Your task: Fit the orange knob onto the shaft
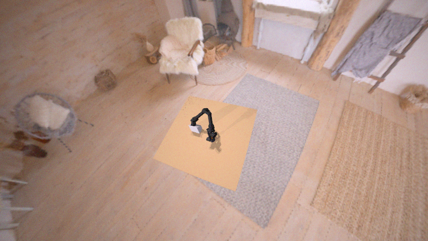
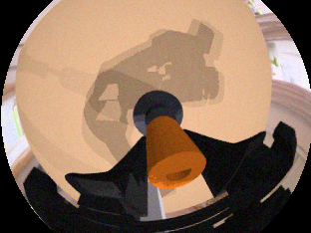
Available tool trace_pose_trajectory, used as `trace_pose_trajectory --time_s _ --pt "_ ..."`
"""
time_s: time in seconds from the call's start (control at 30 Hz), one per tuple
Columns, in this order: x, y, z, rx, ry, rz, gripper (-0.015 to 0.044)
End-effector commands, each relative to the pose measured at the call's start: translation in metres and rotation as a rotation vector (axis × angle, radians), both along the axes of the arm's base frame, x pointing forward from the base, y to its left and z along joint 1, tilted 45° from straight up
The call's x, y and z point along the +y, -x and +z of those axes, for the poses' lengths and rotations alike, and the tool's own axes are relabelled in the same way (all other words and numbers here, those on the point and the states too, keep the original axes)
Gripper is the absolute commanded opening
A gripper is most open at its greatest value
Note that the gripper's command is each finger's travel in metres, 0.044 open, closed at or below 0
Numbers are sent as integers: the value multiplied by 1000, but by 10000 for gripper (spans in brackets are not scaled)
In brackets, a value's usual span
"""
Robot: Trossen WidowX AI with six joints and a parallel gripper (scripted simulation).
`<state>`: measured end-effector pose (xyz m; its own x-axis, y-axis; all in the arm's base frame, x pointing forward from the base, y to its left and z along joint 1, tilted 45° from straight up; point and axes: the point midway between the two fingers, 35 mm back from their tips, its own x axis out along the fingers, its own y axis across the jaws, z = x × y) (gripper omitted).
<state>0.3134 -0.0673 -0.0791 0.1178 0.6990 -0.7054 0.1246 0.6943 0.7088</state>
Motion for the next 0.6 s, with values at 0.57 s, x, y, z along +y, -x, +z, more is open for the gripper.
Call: trace_pose_trajectory --time_s 0.57 --pt "-4 -7 -2 -117 22 113 0"
